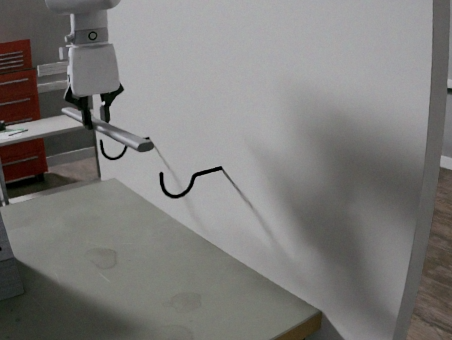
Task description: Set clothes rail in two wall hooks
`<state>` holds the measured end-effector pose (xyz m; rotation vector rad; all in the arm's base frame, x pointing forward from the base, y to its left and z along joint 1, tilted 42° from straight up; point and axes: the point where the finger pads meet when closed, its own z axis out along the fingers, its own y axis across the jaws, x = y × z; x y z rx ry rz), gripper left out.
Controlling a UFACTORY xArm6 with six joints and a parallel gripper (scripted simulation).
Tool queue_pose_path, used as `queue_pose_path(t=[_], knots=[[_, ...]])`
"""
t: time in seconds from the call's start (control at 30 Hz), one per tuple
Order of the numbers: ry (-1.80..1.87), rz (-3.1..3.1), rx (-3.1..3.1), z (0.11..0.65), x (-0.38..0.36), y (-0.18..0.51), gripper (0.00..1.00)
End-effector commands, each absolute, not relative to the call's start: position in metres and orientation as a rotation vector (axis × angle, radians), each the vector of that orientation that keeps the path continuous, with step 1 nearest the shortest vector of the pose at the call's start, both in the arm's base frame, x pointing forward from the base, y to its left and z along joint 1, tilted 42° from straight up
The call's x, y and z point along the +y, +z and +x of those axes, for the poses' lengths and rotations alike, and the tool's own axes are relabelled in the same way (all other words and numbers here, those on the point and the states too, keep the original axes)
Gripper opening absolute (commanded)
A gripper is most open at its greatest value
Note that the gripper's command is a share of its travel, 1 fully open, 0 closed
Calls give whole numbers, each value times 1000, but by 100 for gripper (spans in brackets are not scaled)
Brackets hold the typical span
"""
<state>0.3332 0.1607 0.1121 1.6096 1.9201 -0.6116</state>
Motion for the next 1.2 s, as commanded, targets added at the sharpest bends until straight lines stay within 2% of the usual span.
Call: queue_pose_path(t=[0.0,1.17], knots=[[-606,1610,1921,334,162,113,0],[-606,1610,1921,385,171,114,0]])
